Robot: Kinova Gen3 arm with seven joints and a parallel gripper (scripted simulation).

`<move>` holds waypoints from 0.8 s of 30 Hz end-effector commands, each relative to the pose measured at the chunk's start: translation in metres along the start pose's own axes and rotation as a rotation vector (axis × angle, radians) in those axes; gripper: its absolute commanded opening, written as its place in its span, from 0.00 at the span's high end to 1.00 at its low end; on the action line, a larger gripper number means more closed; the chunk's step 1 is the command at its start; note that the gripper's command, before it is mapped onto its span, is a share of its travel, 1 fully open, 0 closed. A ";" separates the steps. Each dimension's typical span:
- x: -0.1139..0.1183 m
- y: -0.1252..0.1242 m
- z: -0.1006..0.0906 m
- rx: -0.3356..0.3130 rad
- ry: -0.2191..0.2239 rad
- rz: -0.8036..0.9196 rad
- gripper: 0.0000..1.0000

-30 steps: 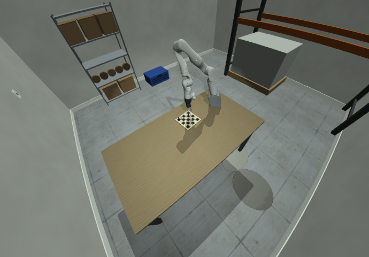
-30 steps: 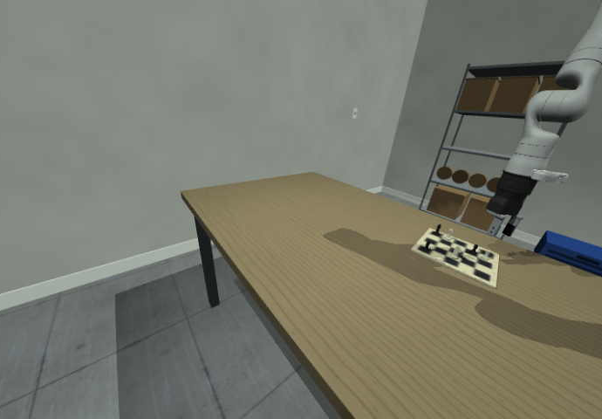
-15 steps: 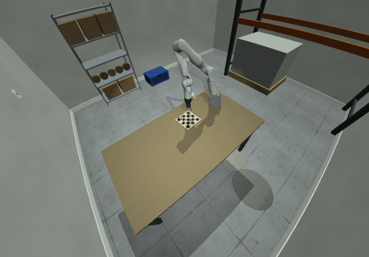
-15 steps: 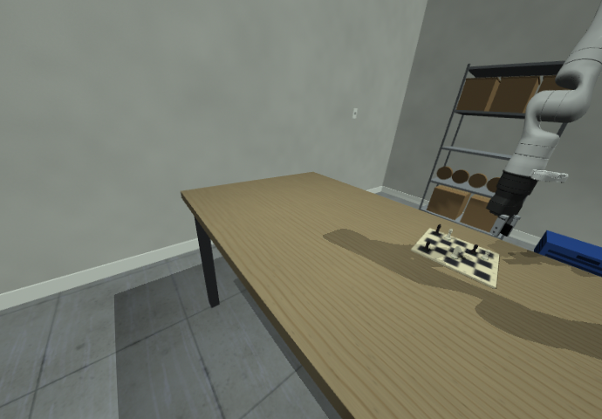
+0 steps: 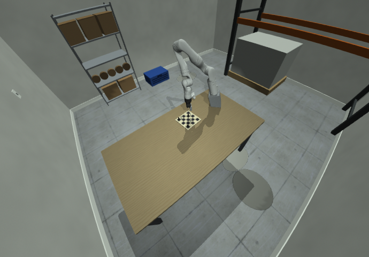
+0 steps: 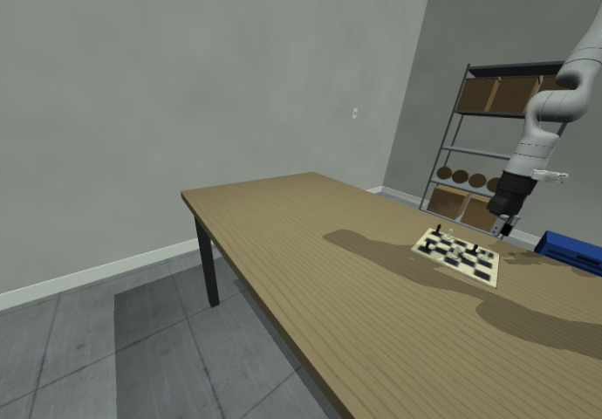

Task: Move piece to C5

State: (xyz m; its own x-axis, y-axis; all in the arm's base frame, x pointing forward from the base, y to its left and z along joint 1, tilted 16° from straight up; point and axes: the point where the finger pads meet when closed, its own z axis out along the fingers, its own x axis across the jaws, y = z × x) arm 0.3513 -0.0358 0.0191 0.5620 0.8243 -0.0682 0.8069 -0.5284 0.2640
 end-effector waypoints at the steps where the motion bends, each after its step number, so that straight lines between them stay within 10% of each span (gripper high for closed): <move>1: -0.001 0.001 0.000 0.000 -0.003 -0.003 0.32; 24: 0.000 0.002 0.003 -0.002 0.000 -0.008 0.32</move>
State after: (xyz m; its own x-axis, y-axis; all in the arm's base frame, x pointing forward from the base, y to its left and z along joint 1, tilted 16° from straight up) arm 0.3510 -0.0359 0.0178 0.5591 0.8261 -0.0702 0.8095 -0.5255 0.2619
